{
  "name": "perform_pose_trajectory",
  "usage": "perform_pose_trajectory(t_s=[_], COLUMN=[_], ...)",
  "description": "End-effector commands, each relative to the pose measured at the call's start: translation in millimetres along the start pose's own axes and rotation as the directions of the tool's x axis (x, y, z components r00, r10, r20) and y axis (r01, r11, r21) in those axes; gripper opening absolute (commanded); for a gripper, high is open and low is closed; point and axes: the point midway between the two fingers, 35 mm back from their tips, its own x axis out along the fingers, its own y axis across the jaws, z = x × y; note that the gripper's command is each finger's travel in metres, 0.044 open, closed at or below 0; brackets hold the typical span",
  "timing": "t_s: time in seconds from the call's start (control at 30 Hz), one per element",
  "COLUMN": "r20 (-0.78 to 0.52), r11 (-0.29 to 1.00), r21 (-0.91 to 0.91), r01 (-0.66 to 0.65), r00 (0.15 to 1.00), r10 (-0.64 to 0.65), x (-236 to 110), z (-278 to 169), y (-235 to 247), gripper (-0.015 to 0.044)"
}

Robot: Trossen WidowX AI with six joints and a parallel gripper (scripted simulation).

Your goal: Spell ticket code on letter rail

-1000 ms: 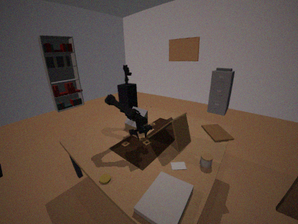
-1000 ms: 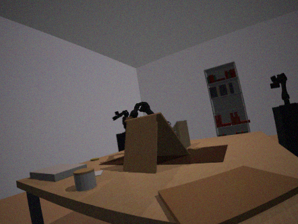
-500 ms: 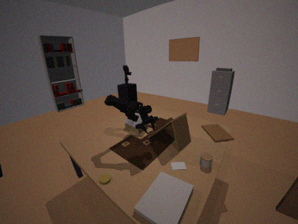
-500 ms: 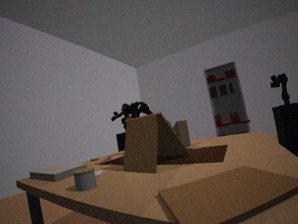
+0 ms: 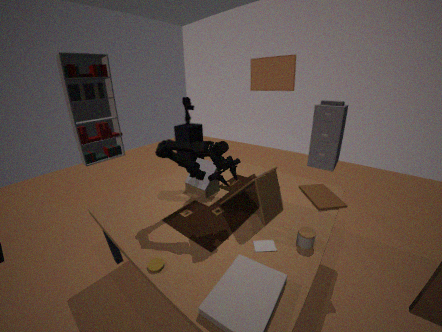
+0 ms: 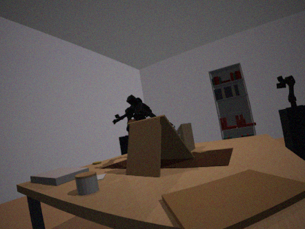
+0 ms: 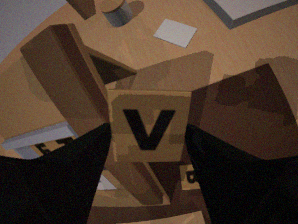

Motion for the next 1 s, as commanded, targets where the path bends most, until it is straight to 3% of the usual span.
perform_pose_trajectory(t_s=[0.0,0.4,0.6,0.97], r20=[0.013,0.025,0.010,0.011], r11=[0.997,0.991,0.966,0.963], r21=[-0.075,-0.129,-0.253,-0.267], r01=[-0.034,-0.045,-0.053,-0.027], r00=[0.999,0.999,0.998,0.999], r10=[0.035,0.049,0.058,0.031], x=[-9,-9,-7,0], z=[1,6,-18,-22], y=[16,72,97,141], gripper=[0.0000,0.0000,0.0000,0.0000])
